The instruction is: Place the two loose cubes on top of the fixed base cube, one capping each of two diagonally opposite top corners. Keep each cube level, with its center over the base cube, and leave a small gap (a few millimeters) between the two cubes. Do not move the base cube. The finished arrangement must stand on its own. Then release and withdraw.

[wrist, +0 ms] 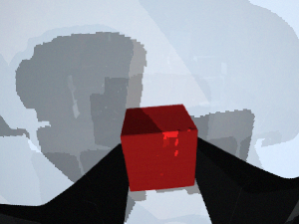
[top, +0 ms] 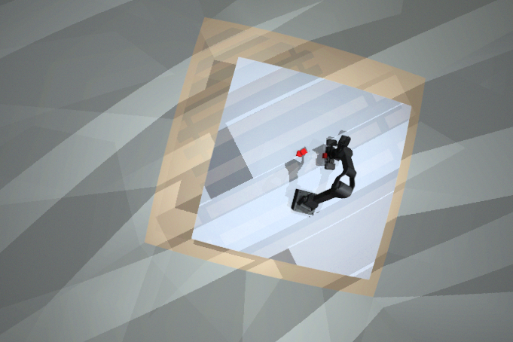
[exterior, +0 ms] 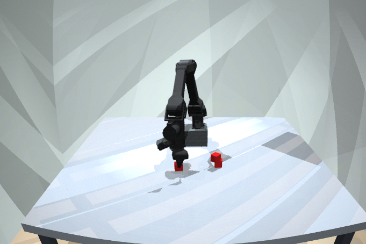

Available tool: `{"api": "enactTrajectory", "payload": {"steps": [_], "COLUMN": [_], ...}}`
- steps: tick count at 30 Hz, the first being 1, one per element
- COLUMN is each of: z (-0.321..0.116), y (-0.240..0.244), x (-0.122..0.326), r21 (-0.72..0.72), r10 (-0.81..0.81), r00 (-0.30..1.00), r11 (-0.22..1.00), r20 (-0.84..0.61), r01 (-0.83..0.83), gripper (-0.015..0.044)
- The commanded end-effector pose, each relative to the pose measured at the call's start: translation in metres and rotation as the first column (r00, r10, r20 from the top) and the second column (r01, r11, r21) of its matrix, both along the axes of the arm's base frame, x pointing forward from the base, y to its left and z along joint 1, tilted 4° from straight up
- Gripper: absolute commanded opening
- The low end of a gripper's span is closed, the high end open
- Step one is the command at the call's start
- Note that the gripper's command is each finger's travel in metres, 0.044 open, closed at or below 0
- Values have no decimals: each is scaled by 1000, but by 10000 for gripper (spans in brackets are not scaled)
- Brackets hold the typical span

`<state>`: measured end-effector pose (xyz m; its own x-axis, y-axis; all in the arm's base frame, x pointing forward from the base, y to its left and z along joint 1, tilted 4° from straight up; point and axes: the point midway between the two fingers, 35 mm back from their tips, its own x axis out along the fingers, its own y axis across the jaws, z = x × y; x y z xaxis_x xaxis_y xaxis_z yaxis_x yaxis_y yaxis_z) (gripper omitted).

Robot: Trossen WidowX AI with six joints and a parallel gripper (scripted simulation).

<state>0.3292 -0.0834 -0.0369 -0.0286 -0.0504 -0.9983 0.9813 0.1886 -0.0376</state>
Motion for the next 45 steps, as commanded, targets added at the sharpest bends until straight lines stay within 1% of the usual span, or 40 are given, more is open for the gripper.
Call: {"api": "enactTrajectory", "payload": {"steps": [1,31,35,45], "z": [10,104,106,103], "y": [-1,5,7,40], "x": [3,6,6,5], "r21": [-6,-5,-5,1], "r10": [3,3,9,92], "r00": [1000,1000,1000,996], "r11": [1000,1000,1000,996], "r20": [3,4,3,0], "r01": [-3,-3,-9,-92], "gripper": [105,105,105,105]}}
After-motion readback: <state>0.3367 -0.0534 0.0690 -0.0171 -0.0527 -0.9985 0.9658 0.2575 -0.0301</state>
